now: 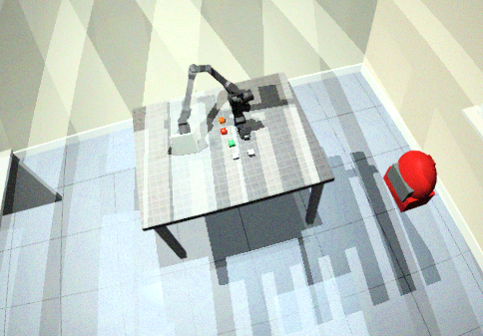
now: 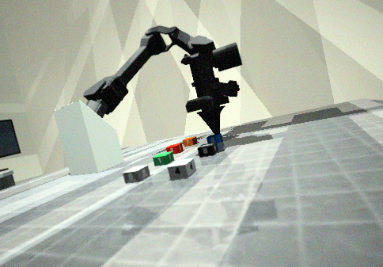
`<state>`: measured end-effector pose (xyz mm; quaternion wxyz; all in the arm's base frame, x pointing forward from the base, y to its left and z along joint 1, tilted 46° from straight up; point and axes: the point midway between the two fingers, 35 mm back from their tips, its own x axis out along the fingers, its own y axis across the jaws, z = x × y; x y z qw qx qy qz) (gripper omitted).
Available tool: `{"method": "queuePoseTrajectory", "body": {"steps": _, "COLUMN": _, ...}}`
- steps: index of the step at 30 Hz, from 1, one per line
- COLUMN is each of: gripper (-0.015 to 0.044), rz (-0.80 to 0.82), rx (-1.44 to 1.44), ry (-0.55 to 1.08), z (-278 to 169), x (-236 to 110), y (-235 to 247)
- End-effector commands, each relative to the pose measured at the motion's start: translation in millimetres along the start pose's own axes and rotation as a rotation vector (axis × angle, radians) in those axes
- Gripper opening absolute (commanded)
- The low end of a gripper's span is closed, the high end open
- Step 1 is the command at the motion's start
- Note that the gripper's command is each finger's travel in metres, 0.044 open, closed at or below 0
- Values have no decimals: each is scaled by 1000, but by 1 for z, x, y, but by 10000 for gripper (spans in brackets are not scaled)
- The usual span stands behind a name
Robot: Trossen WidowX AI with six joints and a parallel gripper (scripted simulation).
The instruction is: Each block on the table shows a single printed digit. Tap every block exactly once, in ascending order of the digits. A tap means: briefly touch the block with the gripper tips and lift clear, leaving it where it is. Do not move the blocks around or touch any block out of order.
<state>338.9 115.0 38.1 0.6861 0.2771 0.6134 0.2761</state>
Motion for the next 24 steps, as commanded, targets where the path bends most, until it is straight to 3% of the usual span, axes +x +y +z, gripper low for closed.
{"method": "queuePoseTrajectory", "body": {"steps": 1, "gripper": 20, "rz": -4, "rx": 2, "ry": -3, "z": 0, "x": -22, "y": -1}}
{"method": "queuePoseTrajectory", "body": {"steps": 4, "gripper": 20, "rz": -4, "rx": 2, "ry": -3, "z": 0, "x": -24, "y": -1}}
{"method": "queuePoseTrajectory", "body": {"steps": 18, "gripper": 387, "rz": -3, "rx": 5, "ry": -1, "z": -90, "x": -104, "y": 104}}
{"method": "queuePoseTrajectory", "body": {"steps": 24, "gripper": 400, "rz": -3, "rx": 5, "ry": -1, "z": -92, "x": -105, "y": 105}}
